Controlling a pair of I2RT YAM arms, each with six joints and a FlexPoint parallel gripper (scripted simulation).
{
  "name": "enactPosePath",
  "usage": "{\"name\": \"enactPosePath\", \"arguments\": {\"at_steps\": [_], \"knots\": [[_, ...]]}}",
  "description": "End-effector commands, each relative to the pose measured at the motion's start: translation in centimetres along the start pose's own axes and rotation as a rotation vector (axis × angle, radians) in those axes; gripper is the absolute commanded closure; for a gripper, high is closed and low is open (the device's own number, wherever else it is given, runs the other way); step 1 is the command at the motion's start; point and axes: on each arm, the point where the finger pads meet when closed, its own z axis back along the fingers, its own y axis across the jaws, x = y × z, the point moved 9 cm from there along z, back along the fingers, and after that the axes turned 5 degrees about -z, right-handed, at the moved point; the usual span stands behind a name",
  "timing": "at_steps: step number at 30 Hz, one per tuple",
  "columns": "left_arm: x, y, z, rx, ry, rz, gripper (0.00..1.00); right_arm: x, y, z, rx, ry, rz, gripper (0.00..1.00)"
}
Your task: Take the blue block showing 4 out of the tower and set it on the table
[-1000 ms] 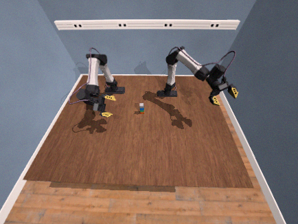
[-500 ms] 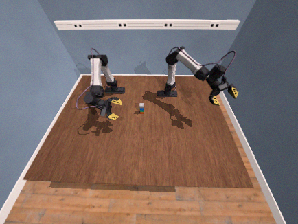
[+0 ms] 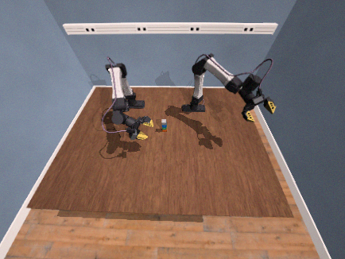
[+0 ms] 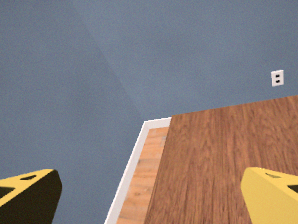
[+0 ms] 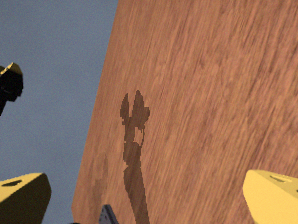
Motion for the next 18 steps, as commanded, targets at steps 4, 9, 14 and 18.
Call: {"name": "enactPosePath", "arguments": {"at_steps": [4,9,14,18], "knots": [[0.3,0.2,0.1,0.006,-0.009,-0.006,0.00,-1.7,0.1,-3.9,-0.254,0.103,-0.186,0.00],[0.3,0.1,0.1,0.006,-0.009,-0.006,0.00,-4.6,0.3,-5.5,-0.411,0.143,-0.234,0.00],[0.3,0.1,0.1,0.006,-0.009,-0.006,0.00,-3.9,2.0,-6.9,-0.398,0.178,-0.223,0.00],[0.3,0.1,0.1,0.006,-0.009,-0.006,0.00,-7.6,2.2,-7.8,-0.610,0.213,-0.259,0.00]]}}
